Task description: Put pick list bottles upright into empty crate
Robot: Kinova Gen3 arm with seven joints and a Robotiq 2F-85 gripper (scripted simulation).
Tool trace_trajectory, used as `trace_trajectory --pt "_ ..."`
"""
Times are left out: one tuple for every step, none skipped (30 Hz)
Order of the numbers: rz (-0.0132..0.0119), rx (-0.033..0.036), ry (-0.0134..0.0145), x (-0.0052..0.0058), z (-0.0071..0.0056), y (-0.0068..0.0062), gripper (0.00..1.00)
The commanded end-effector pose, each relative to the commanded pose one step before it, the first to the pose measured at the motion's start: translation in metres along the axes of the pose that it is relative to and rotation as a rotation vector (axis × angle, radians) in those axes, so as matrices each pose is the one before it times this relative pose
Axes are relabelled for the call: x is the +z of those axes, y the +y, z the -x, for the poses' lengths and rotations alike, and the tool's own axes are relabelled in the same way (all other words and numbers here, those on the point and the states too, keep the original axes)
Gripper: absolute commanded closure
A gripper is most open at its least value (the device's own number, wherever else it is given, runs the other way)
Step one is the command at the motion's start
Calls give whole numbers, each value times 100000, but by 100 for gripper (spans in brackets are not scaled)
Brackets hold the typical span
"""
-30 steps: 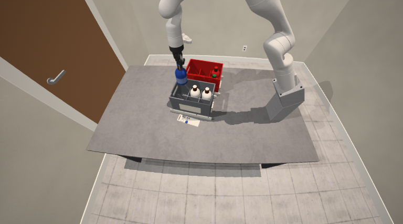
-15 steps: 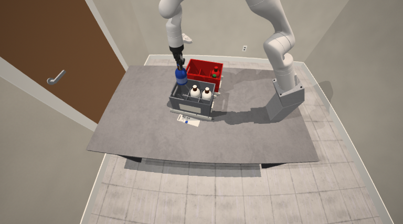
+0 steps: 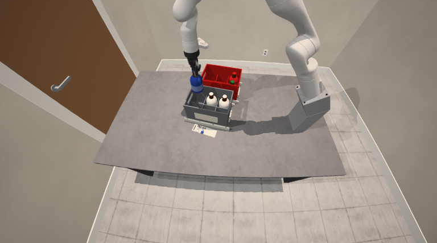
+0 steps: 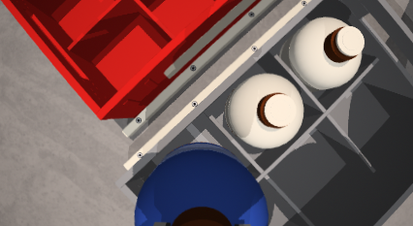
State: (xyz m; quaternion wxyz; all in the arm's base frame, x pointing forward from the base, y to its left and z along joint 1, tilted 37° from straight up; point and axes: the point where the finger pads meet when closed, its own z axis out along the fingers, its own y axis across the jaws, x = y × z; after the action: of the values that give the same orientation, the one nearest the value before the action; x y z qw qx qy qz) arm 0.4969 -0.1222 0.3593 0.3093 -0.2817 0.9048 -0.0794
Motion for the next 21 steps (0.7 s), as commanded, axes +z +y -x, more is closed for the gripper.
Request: trace_trajectory --pt "-164 -14 -15 236 24 -46 90" --pt "0 0 0 100 0 0 90" --pt "0 0 0 100 0 0 90" --pt "0 0 0 0 0 0 90" --pt "0 0 0 0 0 0 90" --pt "0 0 1 102 2 -1 90" --pt "0 0 -1 99 0 0 90" --pt "0 0 0 99 -1 0 90" --pt "0 0 0 100 -2 0 90" --pt "0 0 0 100 -1 0 90" --pt "0 0 0 100 0 0 90" --pt "0 0 0 100 1 0 90" --pt "0 0 0 100 0 0 90" --pt "0 0 0 100 -1 0 90" --pt "0 0 0 100 0 0 90" --pt "0 0 0 100 1 0 90" --pt "0 0 0 100 0 0 90" --pt "0 0 0 100 0 0 90" --pt "0 0 0 100 -1 0 90" --pt "0 0 0 100 0 0 90" --pt "0 0 0 0 0 0 90"
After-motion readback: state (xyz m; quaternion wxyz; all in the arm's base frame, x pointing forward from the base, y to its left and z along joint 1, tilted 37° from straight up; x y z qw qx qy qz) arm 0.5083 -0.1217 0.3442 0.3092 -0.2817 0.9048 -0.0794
